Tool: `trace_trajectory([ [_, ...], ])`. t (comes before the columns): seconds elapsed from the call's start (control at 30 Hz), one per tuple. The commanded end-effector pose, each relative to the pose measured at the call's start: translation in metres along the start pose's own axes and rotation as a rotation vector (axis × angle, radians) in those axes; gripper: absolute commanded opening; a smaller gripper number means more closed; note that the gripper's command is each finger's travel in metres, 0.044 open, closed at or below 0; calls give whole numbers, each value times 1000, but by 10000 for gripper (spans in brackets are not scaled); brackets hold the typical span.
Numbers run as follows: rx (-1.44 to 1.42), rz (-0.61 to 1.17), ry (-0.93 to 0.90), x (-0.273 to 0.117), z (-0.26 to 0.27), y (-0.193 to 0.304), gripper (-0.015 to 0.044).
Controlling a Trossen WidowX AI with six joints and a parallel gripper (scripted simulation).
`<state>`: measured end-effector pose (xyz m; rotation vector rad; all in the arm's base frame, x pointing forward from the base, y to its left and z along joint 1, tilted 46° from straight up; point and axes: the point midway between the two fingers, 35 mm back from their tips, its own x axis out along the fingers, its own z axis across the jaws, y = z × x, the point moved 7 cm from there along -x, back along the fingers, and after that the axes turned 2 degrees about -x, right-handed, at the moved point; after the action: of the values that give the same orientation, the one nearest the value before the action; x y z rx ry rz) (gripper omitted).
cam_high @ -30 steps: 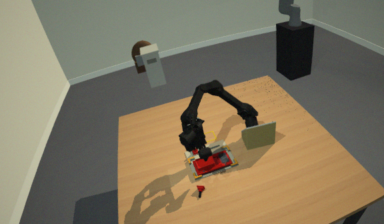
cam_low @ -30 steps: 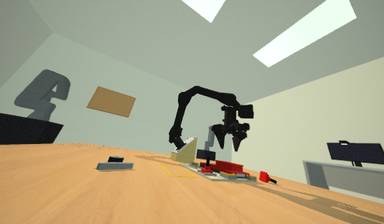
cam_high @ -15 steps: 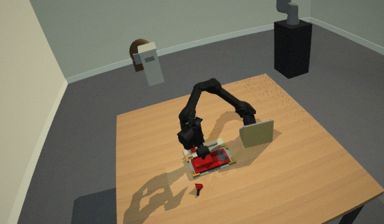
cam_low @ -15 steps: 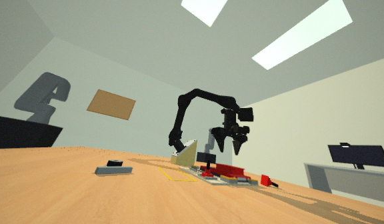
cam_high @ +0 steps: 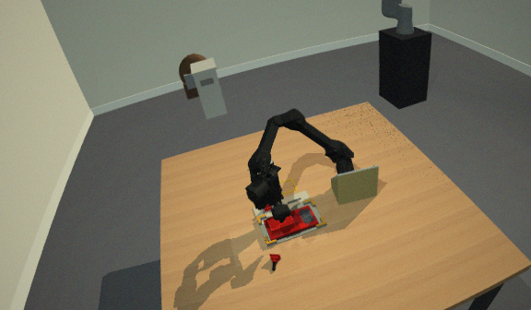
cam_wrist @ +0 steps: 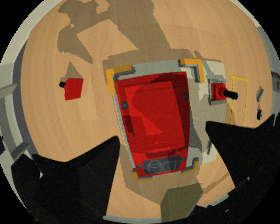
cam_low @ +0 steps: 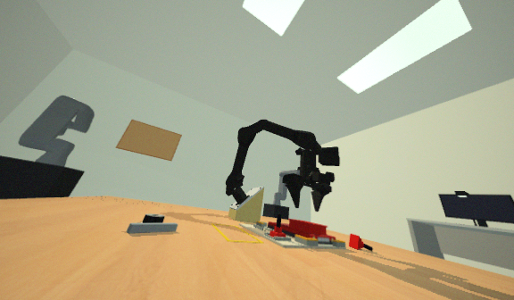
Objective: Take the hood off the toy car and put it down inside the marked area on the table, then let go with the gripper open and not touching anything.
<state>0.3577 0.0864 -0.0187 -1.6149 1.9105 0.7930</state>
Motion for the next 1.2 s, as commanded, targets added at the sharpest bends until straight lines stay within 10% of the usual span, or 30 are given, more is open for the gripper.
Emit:
trace_trajectory([
  [0.0, -4, -2, 3, 3, 0, 0, 440],
  [1.17, -4, -2, 5, 30, 1, 2, 440],
])
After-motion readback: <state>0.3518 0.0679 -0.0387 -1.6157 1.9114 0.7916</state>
